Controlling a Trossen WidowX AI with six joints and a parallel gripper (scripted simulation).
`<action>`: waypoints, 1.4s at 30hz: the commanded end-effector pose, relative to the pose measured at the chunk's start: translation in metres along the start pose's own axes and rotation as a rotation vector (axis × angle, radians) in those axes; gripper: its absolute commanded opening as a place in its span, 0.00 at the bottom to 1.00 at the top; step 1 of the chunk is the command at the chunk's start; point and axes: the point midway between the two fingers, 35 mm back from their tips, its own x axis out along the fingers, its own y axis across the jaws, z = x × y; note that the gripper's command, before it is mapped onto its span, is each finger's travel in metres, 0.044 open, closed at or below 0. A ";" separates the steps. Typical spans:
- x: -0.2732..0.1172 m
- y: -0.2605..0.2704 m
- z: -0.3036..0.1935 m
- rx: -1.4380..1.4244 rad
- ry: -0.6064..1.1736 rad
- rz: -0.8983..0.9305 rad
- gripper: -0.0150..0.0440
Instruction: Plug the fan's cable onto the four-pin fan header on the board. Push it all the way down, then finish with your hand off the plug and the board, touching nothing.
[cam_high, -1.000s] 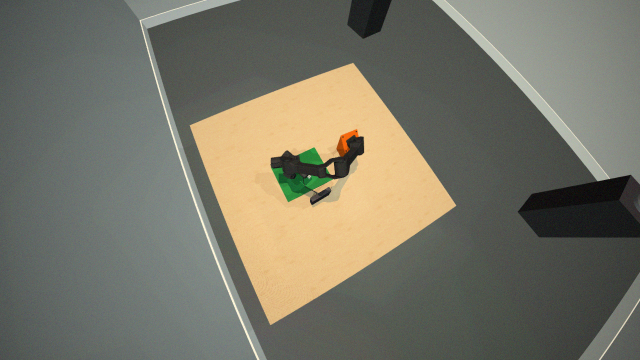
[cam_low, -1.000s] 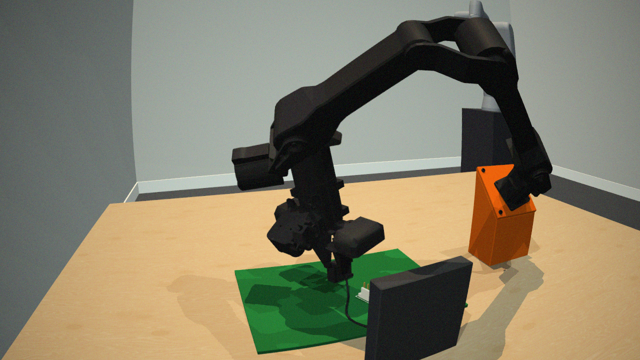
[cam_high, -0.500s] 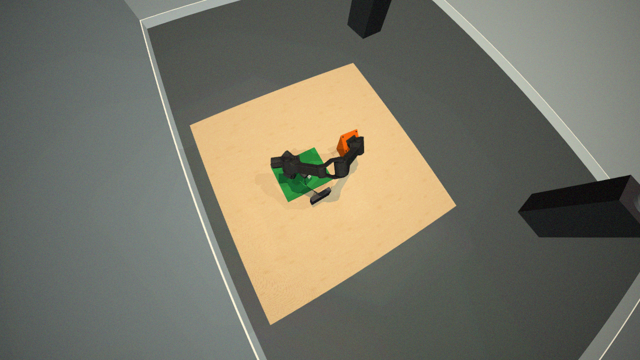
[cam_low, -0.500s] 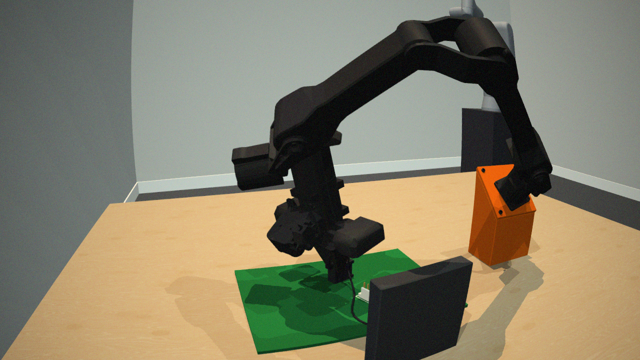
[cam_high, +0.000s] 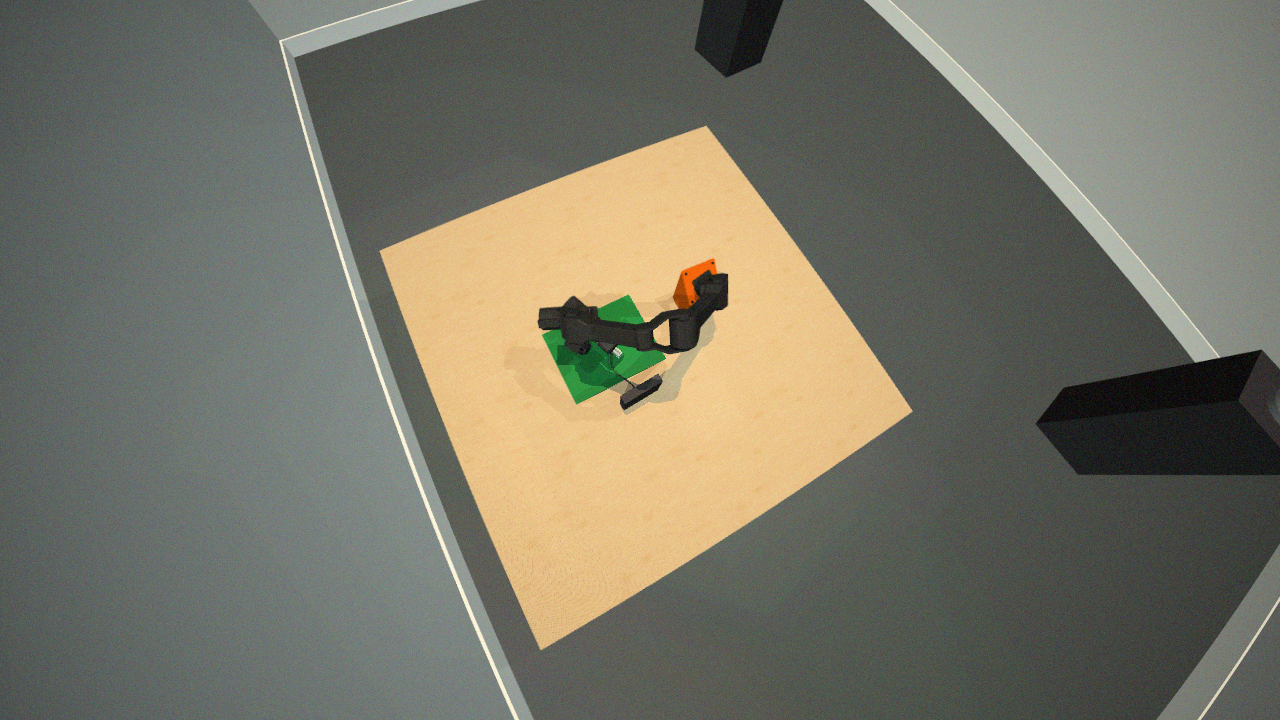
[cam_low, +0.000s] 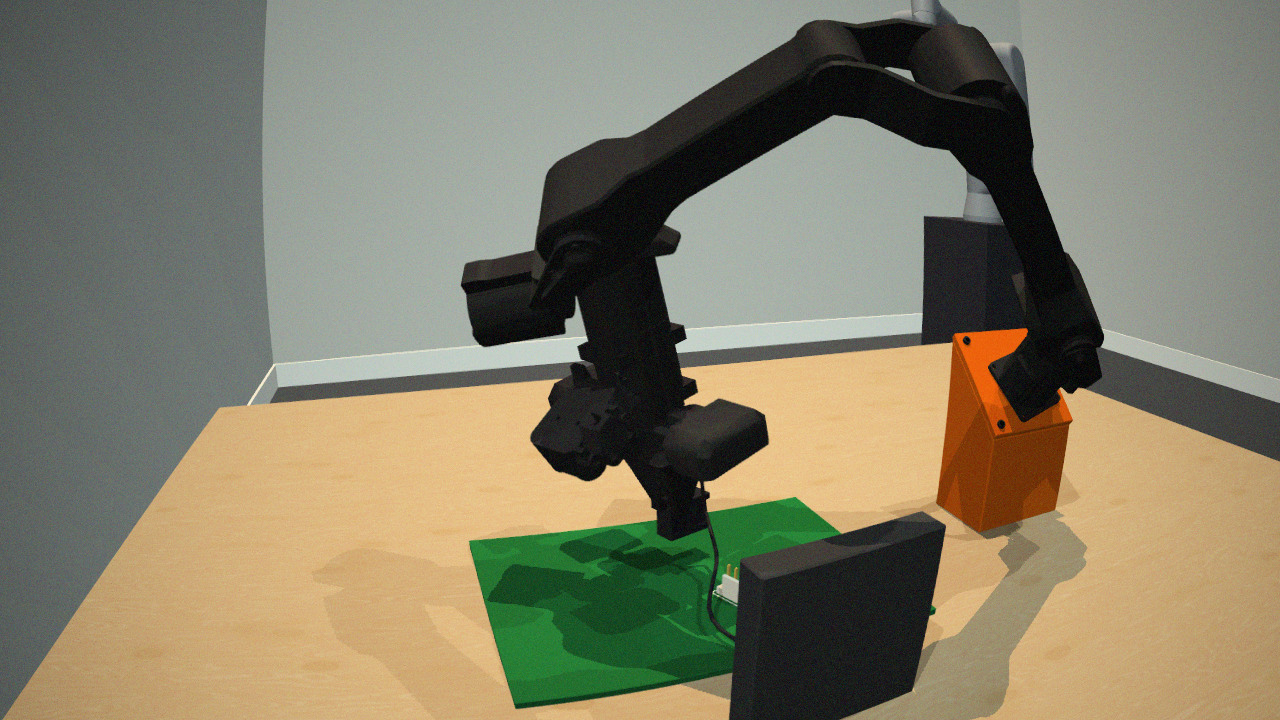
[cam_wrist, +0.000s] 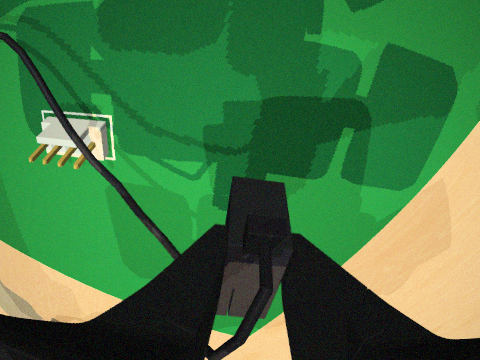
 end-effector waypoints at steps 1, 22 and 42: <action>-0.017 0.000 0.000 -0.013 -0.008 -0.014 0.25; -0.074 0.002 -0.019 -0.001 -0.007 -0.009 0.25; -0.069 0.015 -0.052 0.652 -0.136 0.042 0.25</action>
